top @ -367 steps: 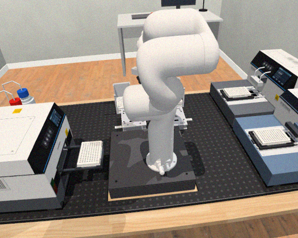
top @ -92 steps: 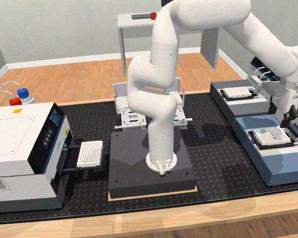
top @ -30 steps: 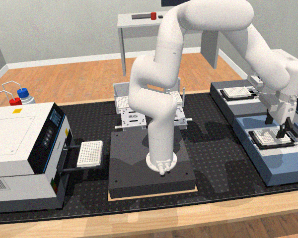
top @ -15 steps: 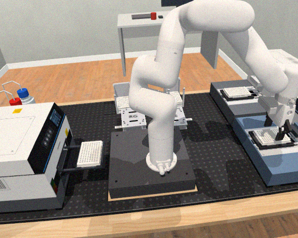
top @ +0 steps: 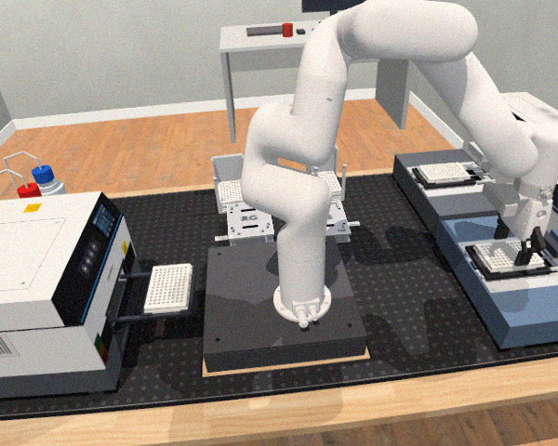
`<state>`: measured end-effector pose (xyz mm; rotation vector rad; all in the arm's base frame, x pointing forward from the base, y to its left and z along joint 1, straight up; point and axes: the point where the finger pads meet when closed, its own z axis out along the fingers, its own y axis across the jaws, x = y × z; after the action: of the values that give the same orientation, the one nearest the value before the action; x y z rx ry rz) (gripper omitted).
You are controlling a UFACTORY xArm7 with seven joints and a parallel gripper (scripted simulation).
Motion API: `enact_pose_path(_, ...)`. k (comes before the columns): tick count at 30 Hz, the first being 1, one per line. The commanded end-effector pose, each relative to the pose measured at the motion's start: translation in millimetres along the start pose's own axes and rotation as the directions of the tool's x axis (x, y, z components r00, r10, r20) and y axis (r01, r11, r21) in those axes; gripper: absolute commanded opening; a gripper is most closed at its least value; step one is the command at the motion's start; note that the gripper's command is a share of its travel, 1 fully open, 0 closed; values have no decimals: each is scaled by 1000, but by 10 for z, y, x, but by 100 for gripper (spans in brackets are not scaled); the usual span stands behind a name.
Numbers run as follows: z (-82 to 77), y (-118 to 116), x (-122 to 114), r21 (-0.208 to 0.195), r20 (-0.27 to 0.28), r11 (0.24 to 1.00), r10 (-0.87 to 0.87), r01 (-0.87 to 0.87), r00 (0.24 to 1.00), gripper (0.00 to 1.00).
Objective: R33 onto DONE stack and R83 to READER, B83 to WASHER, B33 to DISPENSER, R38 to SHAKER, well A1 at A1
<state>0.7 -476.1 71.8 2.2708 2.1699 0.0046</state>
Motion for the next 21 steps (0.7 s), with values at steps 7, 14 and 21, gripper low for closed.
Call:
enact_pose_path(7,-5,0,-12,-1,4,1000,0,0,1000,100)
enact_pose_path(14,11,0,-12,-1,4,1000,0,0,1000,100)
enact_pose_path(21,35,0,-12,-1,4,1000,0,0,1000,100)
